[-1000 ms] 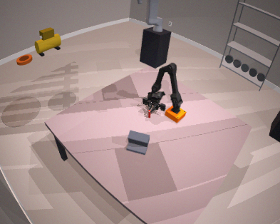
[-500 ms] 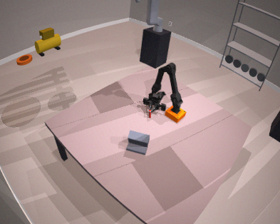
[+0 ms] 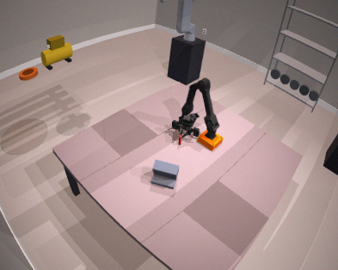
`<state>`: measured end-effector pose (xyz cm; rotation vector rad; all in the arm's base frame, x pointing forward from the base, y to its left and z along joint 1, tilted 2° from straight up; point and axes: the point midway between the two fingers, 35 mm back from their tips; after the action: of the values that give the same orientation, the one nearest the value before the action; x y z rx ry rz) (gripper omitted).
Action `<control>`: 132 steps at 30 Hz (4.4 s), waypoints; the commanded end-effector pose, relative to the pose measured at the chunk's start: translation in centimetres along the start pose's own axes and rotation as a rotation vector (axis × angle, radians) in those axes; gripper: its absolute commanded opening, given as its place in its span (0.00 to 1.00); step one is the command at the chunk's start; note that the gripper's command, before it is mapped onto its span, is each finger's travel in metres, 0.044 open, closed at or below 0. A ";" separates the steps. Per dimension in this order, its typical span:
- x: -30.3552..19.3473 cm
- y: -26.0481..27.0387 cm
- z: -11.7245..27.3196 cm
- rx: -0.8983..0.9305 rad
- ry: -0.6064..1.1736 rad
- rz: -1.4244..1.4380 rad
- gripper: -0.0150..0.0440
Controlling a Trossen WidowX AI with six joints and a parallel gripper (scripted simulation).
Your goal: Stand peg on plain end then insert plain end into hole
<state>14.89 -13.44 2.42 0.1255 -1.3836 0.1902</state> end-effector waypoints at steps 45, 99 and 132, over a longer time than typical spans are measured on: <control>0.0 0.0 0.0 -0.001 -0.002 -0.001 1.00; 8.9 3.6 0.3 0.435 0.925 -0.088 1.00; 7.6 0.2 -1.3 0.119 1.388 0.098 1.00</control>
<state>17.65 -12.61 10.45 0.0008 -0.0040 0.3464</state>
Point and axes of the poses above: the point midway between the two fingers, 35 mm back from their tips, its own z axis back along the fingers, its own y axis across the jaws, x = y × z, and after that the axes turned 6 degrees about z, right-handed
